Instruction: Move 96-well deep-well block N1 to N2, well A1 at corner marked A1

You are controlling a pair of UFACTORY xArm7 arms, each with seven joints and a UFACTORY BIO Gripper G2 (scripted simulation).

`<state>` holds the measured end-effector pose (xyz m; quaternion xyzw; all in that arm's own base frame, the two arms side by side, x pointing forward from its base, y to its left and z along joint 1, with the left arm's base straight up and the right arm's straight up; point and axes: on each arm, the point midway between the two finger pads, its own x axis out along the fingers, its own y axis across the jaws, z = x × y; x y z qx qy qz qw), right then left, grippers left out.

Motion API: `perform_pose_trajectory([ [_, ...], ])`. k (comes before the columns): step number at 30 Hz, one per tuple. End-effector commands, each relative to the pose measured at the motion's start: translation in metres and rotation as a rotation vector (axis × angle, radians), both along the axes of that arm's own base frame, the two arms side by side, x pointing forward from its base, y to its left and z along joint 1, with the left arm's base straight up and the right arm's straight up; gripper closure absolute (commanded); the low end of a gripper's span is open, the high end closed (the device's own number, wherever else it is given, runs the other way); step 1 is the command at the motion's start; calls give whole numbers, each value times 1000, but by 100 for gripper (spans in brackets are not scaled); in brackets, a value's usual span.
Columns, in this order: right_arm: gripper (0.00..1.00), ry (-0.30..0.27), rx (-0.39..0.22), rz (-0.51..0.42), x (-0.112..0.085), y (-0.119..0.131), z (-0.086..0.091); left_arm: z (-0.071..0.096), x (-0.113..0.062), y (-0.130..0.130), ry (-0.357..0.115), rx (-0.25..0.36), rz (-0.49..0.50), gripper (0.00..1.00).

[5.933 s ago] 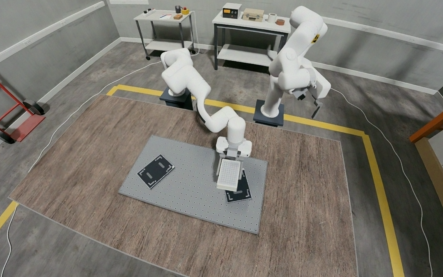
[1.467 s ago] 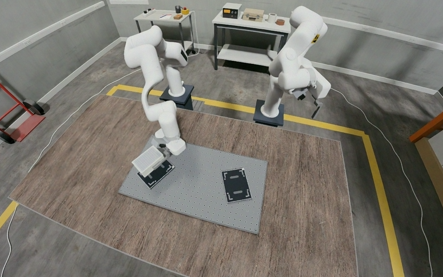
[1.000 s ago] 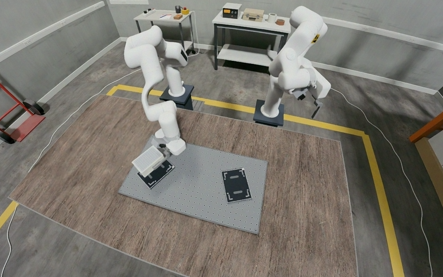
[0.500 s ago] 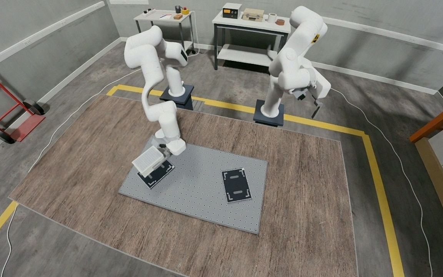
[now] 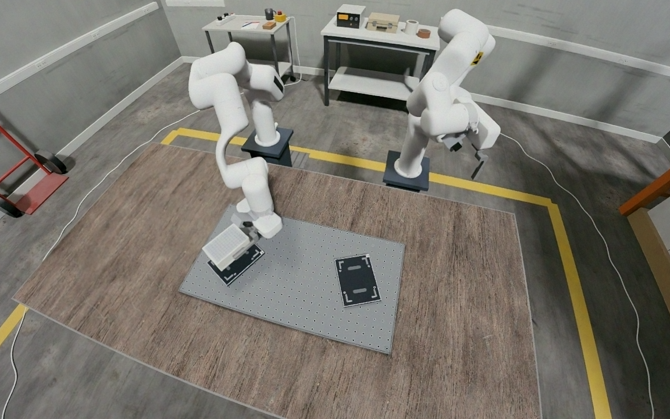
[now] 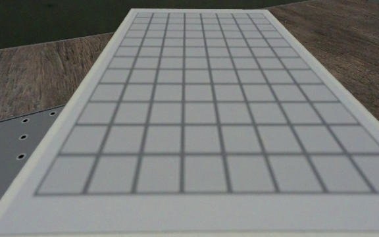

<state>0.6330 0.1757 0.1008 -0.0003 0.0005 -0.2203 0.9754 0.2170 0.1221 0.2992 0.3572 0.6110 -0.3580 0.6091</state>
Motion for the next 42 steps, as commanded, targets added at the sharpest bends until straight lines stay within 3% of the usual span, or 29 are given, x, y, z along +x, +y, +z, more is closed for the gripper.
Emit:
perform_pose_trajectory([
  [1,100,-5,2,0,1,1,-5,1,1,0,-3,0,0,0],
  [29,100,-5,2,0,2,1,-44,1,1,0,-3,0,0,0],
  [42,100,-5,2,0,2,1,-44,1,1,0,-3,0,0,0],
])
